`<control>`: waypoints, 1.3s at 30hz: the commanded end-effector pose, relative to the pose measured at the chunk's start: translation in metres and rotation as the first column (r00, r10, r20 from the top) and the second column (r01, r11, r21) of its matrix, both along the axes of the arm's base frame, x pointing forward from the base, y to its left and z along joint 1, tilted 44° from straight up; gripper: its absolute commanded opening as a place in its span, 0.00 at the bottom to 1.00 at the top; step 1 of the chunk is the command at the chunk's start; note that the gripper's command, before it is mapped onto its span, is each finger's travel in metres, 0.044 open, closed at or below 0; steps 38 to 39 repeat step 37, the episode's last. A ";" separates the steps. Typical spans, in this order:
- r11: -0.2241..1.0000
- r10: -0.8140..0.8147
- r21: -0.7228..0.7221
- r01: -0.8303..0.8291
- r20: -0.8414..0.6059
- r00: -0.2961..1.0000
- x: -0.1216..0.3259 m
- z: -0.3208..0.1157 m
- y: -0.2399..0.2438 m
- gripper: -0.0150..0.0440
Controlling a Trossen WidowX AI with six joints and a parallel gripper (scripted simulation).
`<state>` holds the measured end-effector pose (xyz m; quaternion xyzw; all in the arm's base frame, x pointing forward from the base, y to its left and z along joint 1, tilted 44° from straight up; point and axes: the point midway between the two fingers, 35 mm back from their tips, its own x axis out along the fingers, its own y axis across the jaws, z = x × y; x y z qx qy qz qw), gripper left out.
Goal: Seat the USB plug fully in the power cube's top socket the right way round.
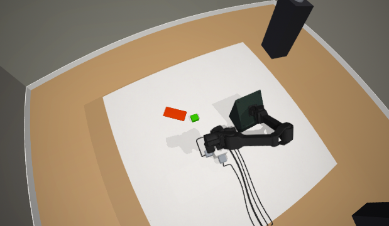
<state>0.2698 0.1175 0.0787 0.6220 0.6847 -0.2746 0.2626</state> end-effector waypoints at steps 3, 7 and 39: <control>1.000 0.002 0.004 -0.002 -0.008 1.000 -0.001 -0.002 0.002 0.25; 1.000 0.000 0.000 0.000 0.000 1.000 0.000 0.000 0.000 0.39; 1.000 0.000 0.000 0.000 0.000 1.000 0.001 0.008 -0.008 0.42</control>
